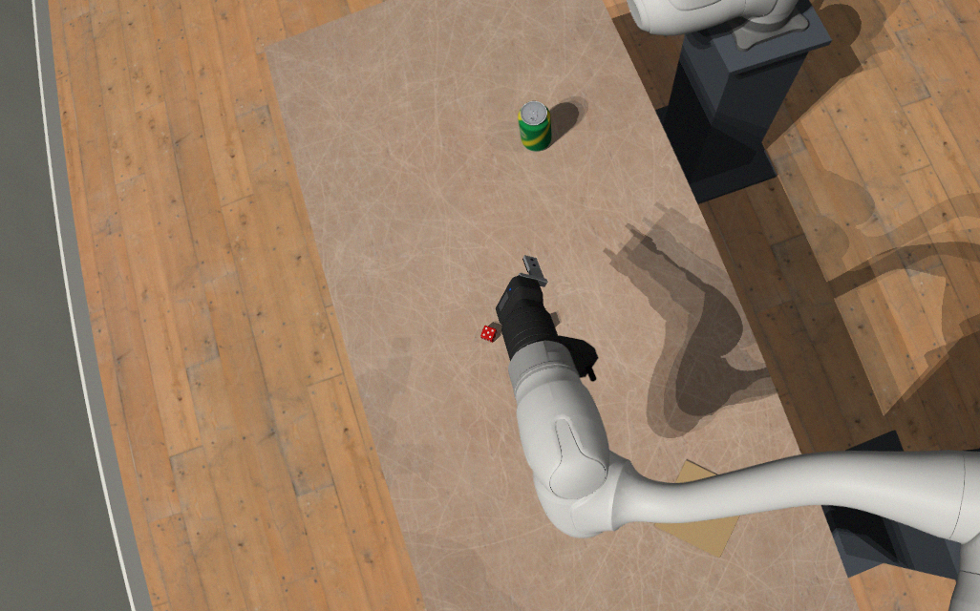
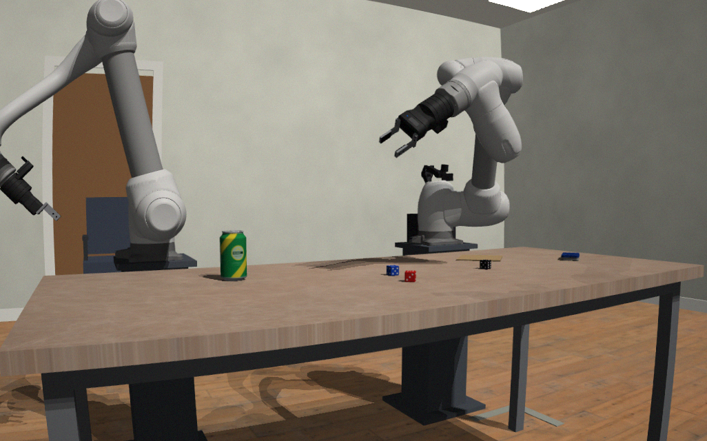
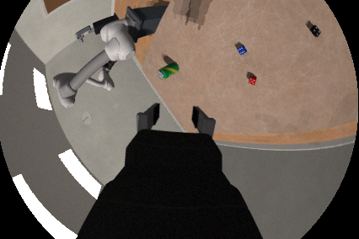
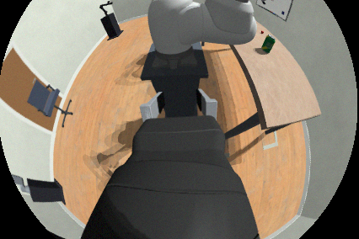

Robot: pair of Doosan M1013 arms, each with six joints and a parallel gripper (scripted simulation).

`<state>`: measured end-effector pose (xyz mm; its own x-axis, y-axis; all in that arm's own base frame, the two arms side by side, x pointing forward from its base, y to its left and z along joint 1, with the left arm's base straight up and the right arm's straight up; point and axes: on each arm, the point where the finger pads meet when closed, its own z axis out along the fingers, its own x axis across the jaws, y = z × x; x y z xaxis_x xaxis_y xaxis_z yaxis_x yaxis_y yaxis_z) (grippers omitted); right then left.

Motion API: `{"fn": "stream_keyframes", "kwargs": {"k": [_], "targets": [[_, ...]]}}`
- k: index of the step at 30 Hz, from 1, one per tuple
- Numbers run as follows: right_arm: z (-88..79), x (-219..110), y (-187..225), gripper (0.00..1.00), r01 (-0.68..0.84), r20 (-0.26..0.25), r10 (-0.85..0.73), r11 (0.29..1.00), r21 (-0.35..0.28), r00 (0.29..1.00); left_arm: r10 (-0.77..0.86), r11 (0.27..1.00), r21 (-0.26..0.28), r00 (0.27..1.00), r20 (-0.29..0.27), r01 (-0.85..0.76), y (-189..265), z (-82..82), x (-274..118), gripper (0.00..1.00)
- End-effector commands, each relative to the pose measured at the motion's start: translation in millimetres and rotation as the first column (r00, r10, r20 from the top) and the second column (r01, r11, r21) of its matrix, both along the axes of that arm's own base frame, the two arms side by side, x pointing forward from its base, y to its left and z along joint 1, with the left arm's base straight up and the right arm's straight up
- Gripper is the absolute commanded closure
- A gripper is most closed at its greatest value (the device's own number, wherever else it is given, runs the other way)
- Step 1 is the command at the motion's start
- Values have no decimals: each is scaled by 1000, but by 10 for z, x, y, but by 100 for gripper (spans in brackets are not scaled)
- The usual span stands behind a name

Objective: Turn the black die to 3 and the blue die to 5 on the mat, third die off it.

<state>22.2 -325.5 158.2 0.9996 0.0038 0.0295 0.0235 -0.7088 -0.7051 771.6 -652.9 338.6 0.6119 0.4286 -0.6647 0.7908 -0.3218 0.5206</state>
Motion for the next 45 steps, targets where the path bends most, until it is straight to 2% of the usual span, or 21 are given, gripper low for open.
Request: {"fn": "stream_keyframes", "kwargs": {"k": [1,16,26,32,41,43,45], "targets": [[5,-4,7,0,1,5,-1,1000,1,1000,0,1000,-1,1000,1,0,0,15,0,0],[6,-7,14,0,2,8,-2,1000,2,1000,-3,1000,3,1000,1,3,-8,6,2,0],[6,-7,14,0,2,8,-2,1000,2,1000,-47,998,52,999,-1,47,-97,-113,24,0],[6,-7,14,0,2,8,-2,1000,2,1000,-110,983,144,994,-10,111,-216,-336,77,0],[6,-7,14,0,2,8,-2,1000,2,1000,-196,908,370,980,-41,197,-334,-862,270,0],[6,-7,14,0,2,8,-2,1000,2,1000,-196,908,370,980,-41,197,-334,-862,270,0],[6,-7,14,0,2,8,-2,1000,2,1000,-204,881,428,978,-48,205,-338,-990,333,0]]}}
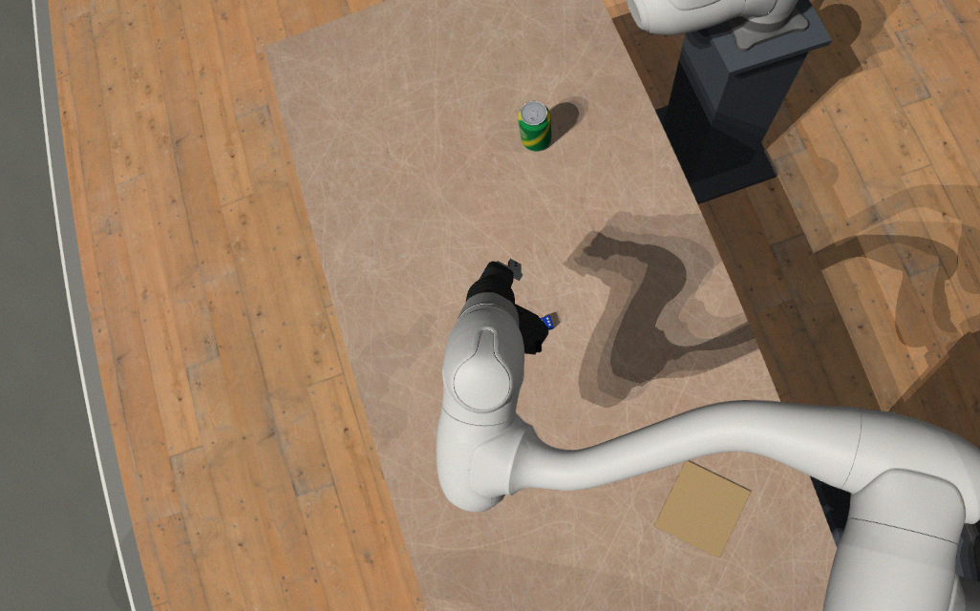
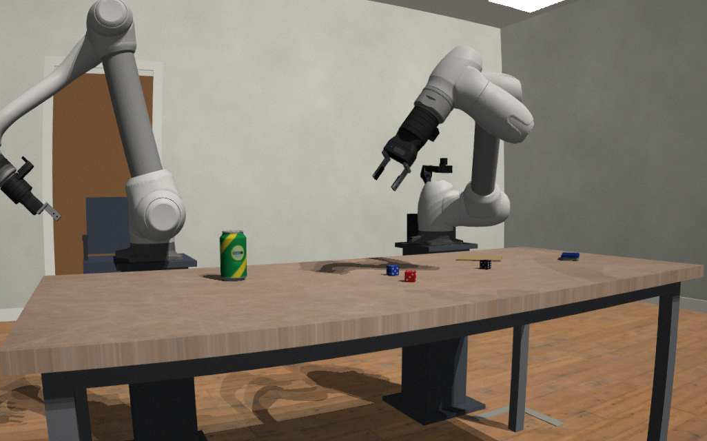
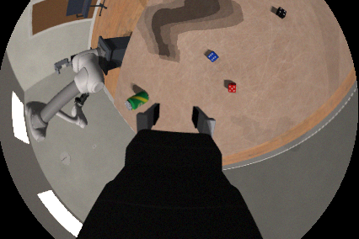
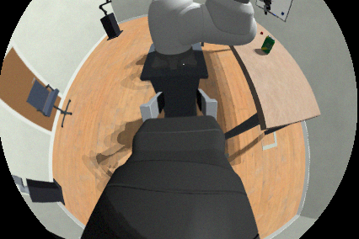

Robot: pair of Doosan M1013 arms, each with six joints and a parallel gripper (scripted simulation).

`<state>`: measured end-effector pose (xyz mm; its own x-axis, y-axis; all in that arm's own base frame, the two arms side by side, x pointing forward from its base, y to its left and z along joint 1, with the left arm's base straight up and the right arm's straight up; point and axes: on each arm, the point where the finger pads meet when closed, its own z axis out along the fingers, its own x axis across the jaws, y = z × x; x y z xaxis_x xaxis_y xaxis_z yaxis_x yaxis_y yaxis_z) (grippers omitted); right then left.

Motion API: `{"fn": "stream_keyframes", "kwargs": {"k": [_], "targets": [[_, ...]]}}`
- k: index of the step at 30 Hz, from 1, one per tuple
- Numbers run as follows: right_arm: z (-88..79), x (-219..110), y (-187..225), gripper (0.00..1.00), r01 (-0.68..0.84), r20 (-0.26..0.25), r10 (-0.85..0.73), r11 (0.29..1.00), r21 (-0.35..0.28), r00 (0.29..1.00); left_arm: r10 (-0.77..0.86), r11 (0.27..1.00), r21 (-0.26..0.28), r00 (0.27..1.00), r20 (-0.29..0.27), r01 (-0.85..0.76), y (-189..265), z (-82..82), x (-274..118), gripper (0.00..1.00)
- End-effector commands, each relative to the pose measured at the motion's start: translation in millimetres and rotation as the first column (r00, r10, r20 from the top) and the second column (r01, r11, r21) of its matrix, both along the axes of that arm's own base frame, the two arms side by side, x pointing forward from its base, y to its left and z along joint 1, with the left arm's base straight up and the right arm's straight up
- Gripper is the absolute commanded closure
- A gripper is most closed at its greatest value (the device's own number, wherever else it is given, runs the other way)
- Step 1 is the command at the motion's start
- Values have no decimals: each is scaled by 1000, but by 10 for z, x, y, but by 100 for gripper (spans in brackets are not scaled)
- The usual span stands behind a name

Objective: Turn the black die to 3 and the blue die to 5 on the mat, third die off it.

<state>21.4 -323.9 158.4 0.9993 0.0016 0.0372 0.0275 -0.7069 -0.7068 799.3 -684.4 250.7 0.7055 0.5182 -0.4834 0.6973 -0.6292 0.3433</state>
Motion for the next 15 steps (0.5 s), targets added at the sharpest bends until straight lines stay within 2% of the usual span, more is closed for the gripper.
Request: {"fn": "stream_keyframes", "kwargs": {"k": [1,6,11,13,15], "targets": [[4,1,-3,0,0,0,0,1000,-1,1000,-25,994,105,1000,0,25,-20,-174,91,0],[4,1,-3,0,0,0,0,1000,-1,1000,-29,964,264,999,20,22,14,-459,270,0],[4,1,-3,0,0,0,0,1000,-1,1000,-12,917,399,999,50,-9,73,-672,437,0],[4,1,-3,0,0,0,0,1000,-1,1000,-2,896,443,998,64,-27,97,-734,493,0],[4,1,-3,0,0,0,0,1000,-1,1000,-2,896,443,998,64,-27,97,-734,493,0]]}}
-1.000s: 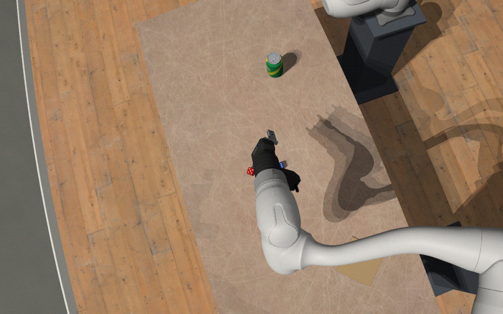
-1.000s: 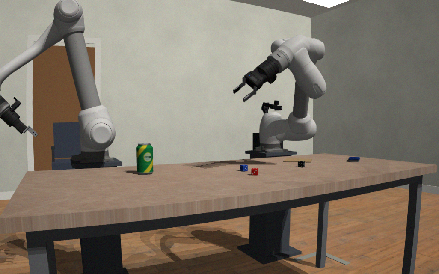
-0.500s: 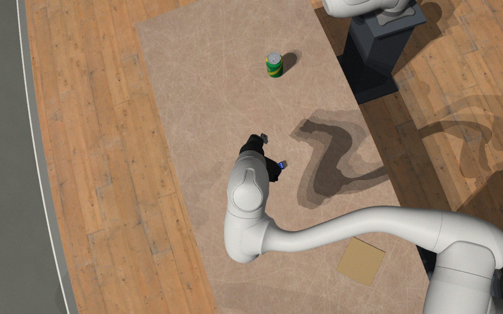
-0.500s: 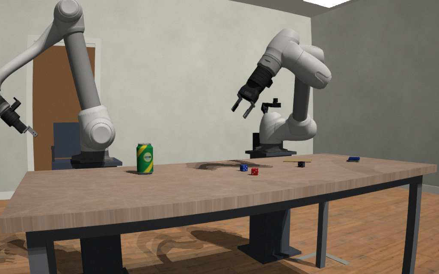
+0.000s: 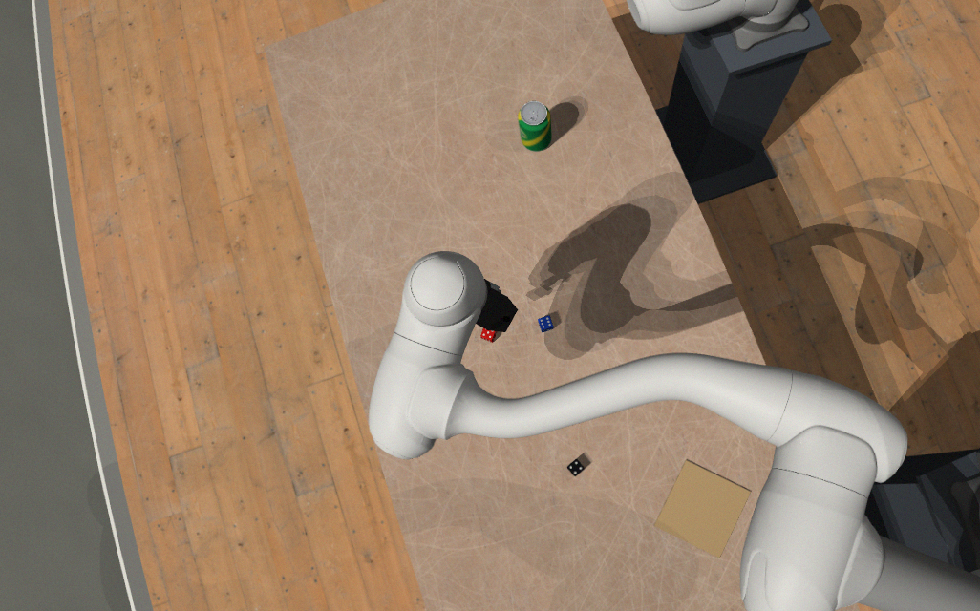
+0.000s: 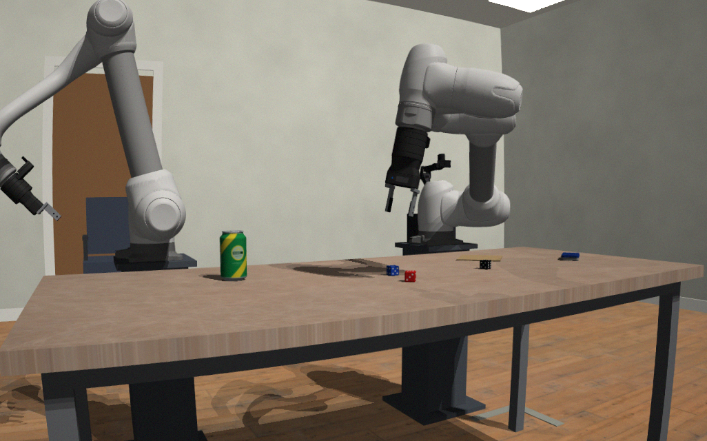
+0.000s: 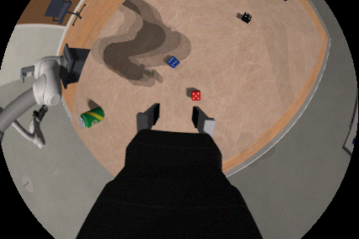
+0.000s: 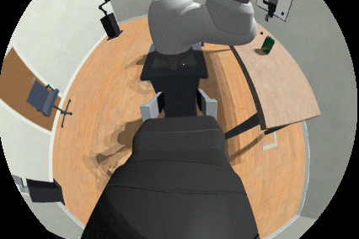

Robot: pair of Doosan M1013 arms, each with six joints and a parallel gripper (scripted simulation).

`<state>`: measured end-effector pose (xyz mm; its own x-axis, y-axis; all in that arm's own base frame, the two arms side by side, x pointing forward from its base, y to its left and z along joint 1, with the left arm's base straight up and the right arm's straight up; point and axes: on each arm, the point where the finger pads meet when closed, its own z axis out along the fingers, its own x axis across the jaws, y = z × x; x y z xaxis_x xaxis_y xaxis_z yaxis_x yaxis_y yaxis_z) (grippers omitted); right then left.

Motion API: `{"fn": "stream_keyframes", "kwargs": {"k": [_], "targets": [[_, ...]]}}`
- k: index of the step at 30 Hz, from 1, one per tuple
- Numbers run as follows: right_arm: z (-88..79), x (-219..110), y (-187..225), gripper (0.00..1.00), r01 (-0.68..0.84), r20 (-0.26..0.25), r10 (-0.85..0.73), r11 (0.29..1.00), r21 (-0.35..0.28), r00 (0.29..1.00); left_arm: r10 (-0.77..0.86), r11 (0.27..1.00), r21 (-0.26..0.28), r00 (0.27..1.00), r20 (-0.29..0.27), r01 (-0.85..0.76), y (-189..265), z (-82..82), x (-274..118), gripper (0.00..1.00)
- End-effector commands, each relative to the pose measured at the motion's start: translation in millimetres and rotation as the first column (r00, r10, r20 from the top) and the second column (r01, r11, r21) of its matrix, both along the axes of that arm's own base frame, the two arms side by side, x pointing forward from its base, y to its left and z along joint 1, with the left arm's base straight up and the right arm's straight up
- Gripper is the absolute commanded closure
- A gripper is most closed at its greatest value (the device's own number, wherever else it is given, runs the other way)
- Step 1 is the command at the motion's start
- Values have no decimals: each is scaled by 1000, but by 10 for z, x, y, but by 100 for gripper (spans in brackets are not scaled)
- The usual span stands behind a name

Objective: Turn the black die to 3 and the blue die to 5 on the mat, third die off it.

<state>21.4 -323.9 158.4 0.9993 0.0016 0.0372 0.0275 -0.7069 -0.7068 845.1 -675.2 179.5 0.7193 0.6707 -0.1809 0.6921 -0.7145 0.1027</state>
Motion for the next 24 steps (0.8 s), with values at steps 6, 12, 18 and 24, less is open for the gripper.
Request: {"fn": "stream_keyframes", "kwargs": {"k": [6,12,18,24], "targets": [[4,1,-3,0,0,0,0,1000,-1,1000,35,989,144,999,35,-40,66,-144,155,0],[4,1,-3,0,0,0,0,1000,-1,1000,54,980,191,997,57,-64,97,-191,206,0],[4,1,-3,0,0,0,0,1000,-1,1000,57,978,199,997,61,-68,102,-199,214,0],[4,1,-3,0,0,0,0,1000,-1,1000,57,978,199,997,61,-68,102,-199,214,0]]}}
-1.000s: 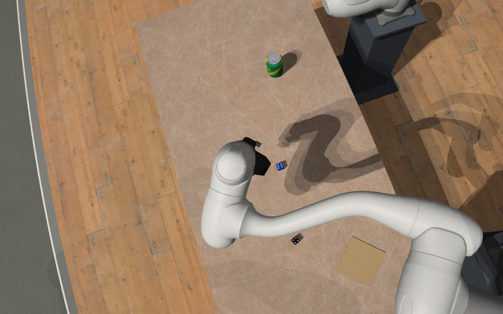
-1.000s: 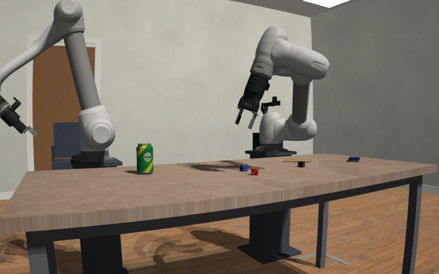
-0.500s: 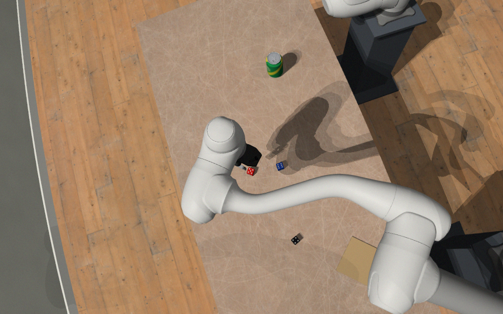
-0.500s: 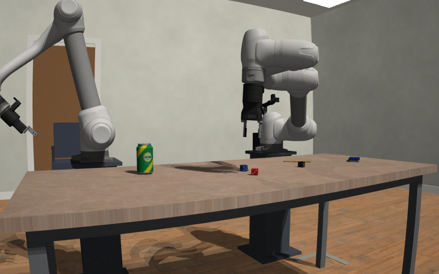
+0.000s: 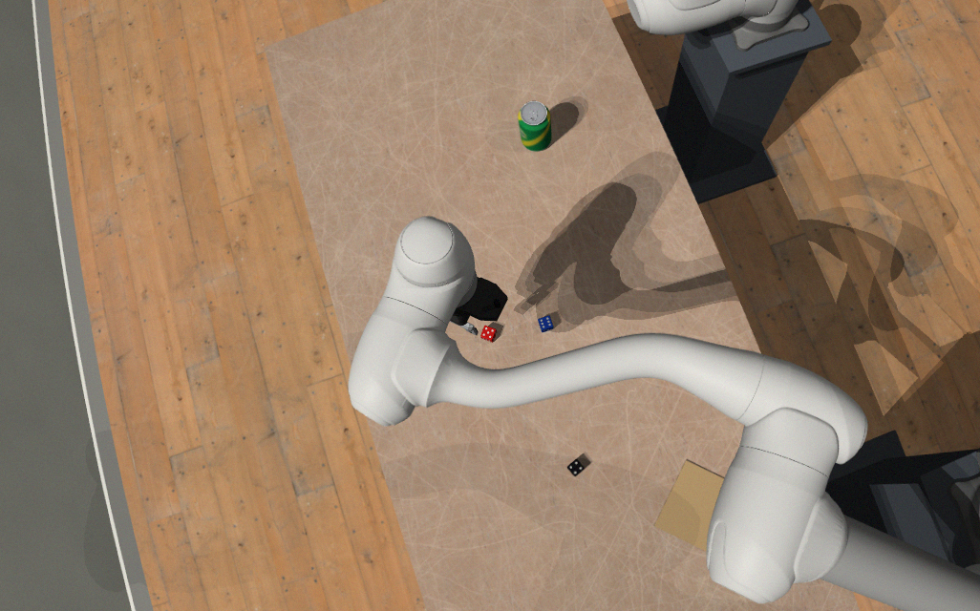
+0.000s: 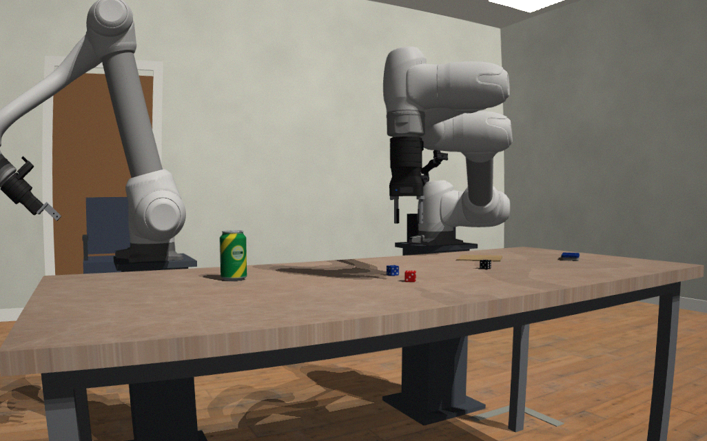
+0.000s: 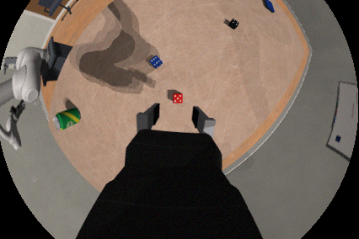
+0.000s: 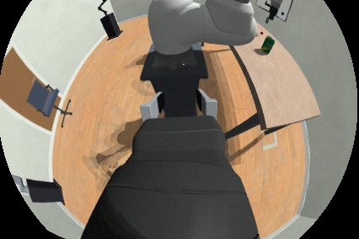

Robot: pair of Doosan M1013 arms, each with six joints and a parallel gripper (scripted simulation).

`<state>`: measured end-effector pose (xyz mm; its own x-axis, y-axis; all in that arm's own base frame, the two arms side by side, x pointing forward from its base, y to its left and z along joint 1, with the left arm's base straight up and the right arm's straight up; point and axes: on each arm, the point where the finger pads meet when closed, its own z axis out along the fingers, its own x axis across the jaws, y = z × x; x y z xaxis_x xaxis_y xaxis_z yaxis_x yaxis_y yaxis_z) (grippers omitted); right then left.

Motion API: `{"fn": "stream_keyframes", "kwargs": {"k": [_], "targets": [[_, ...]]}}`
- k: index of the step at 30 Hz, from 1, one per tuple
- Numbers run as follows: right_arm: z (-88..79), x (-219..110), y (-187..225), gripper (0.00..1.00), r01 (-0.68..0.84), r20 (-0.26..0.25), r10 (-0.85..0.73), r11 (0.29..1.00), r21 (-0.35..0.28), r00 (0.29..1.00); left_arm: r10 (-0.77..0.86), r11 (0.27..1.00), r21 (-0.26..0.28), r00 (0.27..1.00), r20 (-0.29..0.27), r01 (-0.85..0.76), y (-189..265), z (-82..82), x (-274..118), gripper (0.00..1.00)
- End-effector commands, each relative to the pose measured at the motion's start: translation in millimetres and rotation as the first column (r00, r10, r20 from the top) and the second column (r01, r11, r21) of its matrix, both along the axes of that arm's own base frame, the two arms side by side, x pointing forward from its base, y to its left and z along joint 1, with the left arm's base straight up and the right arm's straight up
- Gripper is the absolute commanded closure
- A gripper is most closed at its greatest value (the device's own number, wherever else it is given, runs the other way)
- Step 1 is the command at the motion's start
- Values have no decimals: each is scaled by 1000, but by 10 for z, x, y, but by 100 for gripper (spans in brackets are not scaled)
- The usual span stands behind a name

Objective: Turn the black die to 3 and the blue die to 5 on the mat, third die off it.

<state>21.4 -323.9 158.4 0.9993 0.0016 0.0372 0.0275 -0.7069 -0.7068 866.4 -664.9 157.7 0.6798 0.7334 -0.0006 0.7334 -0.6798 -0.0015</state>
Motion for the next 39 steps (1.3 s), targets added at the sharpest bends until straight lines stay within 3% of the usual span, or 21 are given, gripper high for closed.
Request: {"fn": "stream_keyframes", "kwargs": {"k": [1,12,17,25,31,39], "targets": [[4,1,-3,0,0,0,0,1000,-1,1000,0,1000,-1,1000,2,0,0,19,2,0],[4,1,-3,0,0,0,0,1000,-1,1000,0,1000,-1,1000,2,0,0,-32,2,0],[4,1,-3,0,0,0,0,1000,-1,1000,0,1000,-1,1000,2,0,0,-264,6,0],[4,1,-3,0,0,0,0,1000,-1,1000,0,1000,-1,1000,2,0,1,-882,16,0],[4,1,-3,0,0,0,0,1000,-1,1000,0,1000,-1,1000,2,0,1,-1024,18,0],[4,1,-3,0,0,0,0,1000,-1,1000,0,1000,-1,1000,2,0,1,-1032,18,0]]}}
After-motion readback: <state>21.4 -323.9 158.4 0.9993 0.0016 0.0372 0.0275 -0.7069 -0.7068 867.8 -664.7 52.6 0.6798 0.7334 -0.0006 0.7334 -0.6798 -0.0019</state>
